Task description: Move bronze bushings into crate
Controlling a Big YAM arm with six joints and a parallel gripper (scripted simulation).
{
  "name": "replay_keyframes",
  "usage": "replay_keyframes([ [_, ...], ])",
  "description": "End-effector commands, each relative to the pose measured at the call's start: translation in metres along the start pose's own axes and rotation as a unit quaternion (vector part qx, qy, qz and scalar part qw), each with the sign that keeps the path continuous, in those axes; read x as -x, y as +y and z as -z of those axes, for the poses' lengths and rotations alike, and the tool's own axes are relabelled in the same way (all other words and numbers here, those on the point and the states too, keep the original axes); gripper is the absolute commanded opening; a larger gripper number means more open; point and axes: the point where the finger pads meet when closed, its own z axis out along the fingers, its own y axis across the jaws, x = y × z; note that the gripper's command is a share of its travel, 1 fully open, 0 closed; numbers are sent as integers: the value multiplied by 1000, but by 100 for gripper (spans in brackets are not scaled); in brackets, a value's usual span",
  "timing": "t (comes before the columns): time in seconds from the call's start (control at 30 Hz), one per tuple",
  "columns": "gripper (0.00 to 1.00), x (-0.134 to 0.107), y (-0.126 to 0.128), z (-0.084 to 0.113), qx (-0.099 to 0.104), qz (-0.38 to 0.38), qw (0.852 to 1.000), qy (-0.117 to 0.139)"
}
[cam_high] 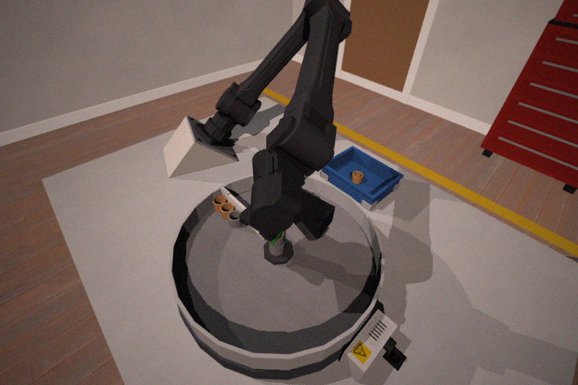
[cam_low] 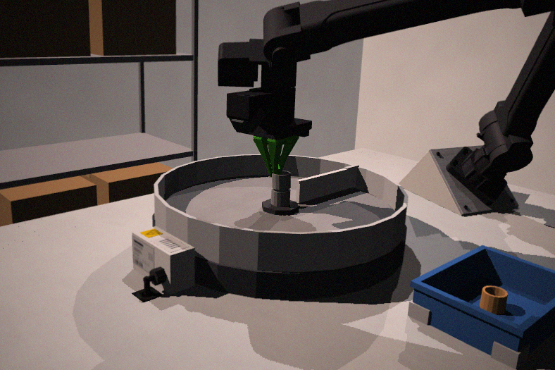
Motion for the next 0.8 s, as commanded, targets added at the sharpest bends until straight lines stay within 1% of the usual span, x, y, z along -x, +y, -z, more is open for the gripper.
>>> replay_keyframes([
  [0.0,0,5,6,10,-11,5,1000,-11],
  [0.13,0,6,8,6,-10,7,1000,-9],
  [0.77,0,6,10,4,-10,8,1000,-9],
])
